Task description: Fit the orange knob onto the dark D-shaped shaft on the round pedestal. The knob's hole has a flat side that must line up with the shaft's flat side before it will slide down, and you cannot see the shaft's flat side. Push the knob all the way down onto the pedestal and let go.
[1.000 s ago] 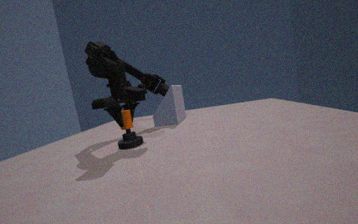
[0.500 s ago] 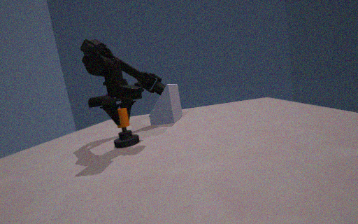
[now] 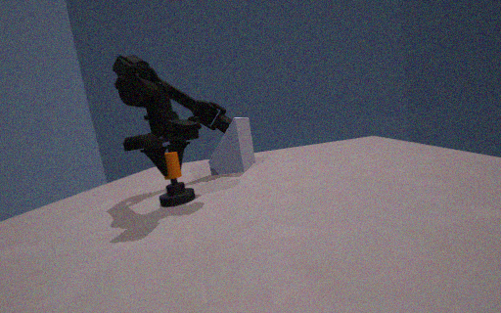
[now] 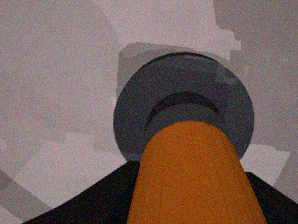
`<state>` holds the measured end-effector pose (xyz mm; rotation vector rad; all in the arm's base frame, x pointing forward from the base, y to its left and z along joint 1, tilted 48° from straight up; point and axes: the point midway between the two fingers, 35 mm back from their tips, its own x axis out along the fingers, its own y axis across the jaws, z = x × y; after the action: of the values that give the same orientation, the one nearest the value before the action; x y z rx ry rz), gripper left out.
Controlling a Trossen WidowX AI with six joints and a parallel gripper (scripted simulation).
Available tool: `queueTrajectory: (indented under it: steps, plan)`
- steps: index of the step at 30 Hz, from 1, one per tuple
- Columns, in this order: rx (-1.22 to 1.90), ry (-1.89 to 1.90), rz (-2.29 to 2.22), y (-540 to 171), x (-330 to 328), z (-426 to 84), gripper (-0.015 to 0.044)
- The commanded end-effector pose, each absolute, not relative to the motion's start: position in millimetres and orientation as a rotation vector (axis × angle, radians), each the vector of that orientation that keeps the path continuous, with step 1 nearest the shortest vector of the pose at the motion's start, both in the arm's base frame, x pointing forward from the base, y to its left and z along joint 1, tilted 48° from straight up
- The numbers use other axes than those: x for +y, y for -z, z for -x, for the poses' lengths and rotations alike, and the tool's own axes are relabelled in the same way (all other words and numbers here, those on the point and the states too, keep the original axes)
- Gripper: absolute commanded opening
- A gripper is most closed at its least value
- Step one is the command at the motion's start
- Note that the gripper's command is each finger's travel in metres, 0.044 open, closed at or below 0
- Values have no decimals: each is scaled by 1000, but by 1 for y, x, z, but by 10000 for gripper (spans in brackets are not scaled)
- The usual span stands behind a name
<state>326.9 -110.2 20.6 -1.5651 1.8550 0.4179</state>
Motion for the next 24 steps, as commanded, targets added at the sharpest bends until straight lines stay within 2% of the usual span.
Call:
queueTrajectory:
  steps: [1, 17, 24]
  plan:
    - [1855, -424, 1566, -19, -110, -326, 0]
    - [1856, -432, 1572, -24, -107, -326, 0]
    - [1860, -633, 1700, -24, -108, -328, 0]
